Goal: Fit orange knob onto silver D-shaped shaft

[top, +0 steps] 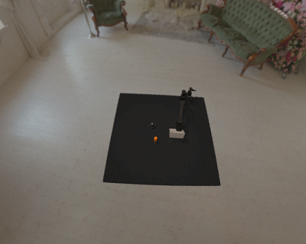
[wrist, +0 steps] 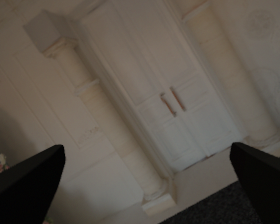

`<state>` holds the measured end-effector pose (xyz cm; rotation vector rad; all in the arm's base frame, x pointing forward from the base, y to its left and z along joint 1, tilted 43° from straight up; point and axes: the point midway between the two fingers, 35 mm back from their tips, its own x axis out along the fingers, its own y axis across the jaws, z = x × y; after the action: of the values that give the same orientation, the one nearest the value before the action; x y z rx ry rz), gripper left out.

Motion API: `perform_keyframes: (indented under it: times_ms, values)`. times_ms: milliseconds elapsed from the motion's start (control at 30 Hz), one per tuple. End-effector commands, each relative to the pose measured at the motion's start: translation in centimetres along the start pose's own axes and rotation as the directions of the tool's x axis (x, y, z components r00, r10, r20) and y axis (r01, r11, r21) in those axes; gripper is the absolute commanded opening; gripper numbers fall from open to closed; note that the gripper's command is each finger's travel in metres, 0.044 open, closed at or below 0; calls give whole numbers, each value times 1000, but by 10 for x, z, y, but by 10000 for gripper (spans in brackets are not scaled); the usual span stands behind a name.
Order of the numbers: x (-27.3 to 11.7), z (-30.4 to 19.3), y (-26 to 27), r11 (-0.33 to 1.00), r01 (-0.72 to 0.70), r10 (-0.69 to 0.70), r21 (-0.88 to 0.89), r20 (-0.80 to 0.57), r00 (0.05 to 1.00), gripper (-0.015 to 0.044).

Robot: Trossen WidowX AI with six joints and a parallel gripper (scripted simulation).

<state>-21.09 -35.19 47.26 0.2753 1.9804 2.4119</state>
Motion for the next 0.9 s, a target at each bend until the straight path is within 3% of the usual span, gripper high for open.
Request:
perform_keyframes:
  times_ms: [0,433,867]
  values:
    - [-21,-14,8,998,-54,51,-40,-72,996,440]
    - [-141,-64,34,927,-324,223,-188,-417,881,440]
    - [-290,-79,42,749,-639,338,-175,-729,595,440]
